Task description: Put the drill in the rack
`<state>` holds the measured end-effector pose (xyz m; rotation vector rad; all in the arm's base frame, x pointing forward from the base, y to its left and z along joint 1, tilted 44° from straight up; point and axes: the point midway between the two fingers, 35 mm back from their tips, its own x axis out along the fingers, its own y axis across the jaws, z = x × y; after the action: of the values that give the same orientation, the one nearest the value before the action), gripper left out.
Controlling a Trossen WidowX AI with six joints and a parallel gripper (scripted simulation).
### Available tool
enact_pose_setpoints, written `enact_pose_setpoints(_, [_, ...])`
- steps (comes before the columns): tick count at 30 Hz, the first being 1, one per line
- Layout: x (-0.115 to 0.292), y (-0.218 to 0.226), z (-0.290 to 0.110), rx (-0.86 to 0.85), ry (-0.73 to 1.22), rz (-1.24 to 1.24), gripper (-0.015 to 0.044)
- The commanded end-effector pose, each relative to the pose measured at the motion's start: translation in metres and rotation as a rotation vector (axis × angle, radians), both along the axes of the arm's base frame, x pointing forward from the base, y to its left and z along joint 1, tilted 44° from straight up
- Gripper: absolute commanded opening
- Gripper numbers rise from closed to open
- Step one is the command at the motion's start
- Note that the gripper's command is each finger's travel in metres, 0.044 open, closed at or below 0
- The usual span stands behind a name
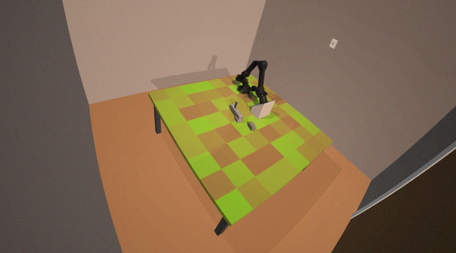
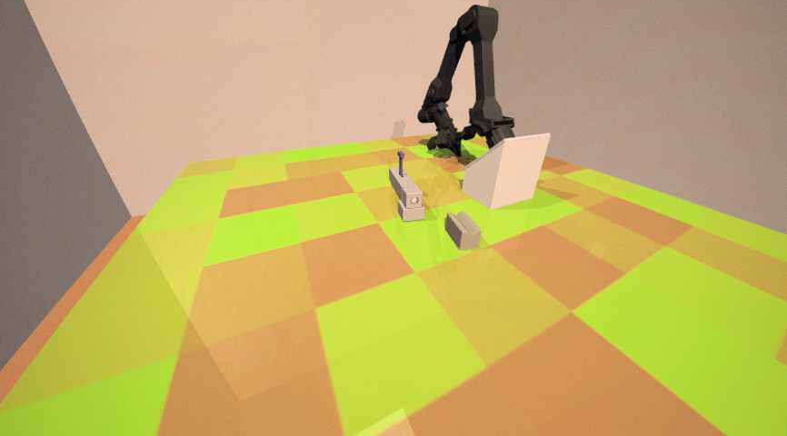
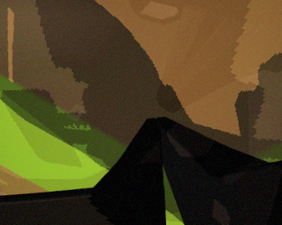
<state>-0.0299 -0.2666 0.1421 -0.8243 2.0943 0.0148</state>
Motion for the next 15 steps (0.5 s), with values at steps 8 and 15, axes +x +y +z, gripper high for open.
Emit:
enact_pose_setpoints(8, [0.099, 0.0, 0.013, -0.045, -0.049, 0.246, 0.0])
enact_pose_setpoints(15, [0.174, 0.033, 0.0, 0.101, 0.125, 0.629, 0.0])
